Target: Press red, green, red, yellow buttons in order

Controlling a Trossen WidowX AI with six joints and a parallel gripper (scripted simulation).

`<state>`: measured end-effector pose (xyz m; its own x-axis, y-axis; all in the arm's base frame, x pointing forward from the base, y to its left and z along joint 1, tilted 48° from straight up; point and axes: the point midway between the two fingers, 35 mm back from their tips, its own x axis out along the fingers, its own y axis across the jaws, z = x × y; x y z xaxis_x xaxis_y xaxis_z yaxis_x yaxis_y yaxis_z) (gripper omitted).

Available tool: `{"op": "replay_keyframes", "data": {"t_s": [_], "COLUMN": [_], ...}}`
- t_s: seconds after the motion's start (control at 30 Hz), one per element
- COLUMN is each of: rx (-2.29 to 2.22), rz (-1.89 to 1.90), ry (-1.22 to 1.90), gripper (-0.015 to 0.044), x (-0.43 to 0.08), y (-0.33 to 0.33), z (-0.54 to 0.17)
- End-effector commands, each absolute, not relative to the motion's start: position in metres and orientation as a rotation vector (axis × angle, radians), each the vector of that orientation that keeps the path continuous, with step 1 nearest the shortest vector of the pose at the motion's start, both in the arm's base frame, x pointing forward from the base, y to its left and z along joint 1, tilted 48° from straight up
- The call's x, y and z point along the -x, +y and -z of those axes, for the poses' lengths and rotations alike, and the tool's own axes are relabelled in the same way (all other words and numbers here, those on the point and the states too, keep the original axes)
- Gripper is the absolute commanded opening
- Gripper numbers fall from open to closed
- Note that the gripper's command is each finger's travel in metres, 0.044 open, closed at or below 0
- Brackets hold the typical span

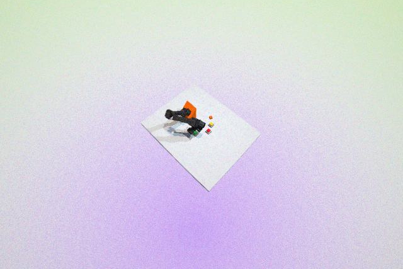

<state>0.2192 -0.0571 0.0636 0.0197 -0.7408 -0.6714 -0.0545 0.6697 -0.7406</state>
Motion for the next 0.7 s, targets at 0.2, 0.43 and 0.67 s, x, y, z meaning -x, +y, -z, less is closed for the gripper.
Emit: {"op": "replay_keyframes", "data": {"t_s": [0.2, 0.43, 0.67], "rx": [0.696, 0.691, 0.688], "rz": [0.604, 0.6, 0.601], "ry": [1.465, 1.463, 1.461], "gripper": [0.002, 0.002, 0.002], "x": [-0.22, -0.269, -0.299], "y": [-0.02, 0.027, 0.068], "z": [-0.095, -0.056, -0.004]}}
